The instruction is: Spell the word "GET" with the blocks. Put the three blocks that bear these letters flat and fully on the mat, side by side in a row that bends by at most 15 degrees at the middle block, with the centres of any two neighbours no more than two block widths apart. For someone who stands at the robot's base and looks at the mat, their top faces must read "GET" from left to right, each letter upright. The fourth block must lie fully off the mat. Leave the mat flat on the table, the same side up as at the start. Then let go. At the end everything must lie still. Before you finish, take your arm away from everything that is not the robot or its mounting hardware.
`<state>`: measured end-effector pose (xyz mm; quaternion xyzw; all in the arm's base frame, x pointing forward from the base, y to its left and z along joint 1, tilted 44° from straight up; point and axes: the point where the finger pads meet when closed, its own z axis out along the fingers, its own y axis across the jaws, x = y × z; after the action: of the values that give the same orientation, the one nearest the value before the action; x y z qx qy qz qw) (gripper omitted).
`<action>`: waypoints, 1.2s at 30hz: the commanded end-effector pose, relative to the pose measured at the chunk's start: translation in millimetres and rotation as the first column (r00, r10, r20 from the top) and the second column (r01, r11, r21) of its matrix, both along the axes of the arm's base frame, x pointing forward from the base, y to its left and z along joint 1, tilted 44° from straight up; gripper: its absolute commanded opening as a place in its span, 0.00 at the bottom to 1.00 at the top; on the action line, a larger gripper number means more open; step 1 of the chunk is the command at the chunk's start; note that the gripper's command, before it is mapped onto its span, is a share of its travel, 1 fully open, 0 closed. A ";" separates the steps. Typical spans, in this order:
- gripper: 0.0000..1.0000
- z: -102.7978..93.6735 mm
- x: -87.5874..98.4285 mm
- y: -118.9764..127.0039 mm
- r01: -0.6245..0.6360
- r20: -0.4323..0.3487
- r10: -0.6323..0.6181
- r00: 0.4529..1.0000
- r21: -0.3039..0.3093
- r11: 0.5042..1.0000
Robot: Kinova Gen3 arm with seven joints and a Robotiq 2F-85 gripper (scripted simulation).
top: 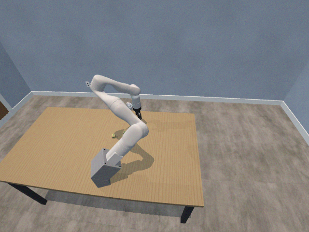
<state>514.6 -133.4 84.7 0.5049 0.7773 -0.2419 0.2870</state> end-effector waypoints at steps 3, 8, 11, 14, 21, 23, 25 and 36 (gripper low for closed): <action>1.00 10.8 4.8 -17.0 0.063 0.045 -0.064 0.997 0.015 0.998; 1.00 13.2 5.8 -19.6 0.077 0.058 -0.078 0.995 0.019 0.997; 1.00 13.3 5.9 -19.7 0.078 0.058 -0.079 0.995 0.019 0.997; 0.67 13.3 5.9 -19.7 0.078 0.058 -0.079 0.995 0.019 0.997; 0.67 13.3 5.9 -19.7 0.078 0.058 -0.079 0.995 0.019 0.997; 0.67 13.3 5.9 -19.7 0.078 0.058 -0.079 0.995 0.019 0.997; 0.67 13.3 5.9 -19.7 0.078 0.058 -0.079 0.995 0.019 0.997; 0.67 13.3 5.9 -19.7 0.078 0.058 -0.079 0.995 0.019 0.997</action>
<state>520.0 -153.7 97.5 0.5446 0.7498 -0.2322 0.2954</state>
